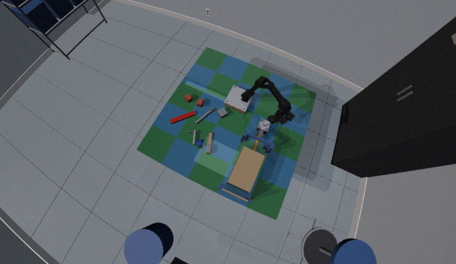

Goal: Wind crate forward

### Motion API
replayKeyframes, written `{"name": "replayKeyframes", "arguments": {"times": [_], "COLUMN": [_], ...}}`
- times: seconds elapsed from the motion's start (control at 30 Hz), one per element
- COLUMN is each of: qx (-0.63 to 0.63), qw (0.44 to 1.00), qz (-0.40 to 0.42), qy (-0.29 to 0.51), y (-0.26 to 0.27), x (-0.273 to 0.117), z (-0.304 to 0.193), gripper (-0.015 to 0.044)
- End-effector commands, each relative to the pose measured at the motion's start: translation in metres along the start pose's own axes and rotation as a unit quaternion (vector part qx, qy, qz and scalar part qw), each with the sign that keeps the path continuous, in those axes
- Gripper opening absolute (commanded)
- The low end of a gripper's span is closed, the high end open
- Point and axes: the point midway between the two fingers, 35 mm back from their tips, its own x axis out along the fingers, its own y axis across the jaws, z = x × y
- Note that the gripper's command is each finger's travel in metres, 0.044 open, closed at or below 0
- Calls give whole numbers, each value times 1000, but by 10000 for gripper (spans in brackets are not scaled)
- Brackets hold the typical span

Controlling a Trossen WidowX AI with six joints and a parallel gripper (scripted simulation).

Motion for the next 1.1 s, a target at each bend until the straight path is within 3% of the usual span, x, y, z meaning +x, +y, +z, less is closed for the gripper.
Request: {"name": "replayKeyframes", "arguments": {"times": [0.0,1.07], "qx": [0,0], "qw": [1000,1000], "qz": [0,-1], "qy": [14,15], "y": [1,-7], "x": [3,2], "z": [-13,-55], "gripper": [0,0]}}
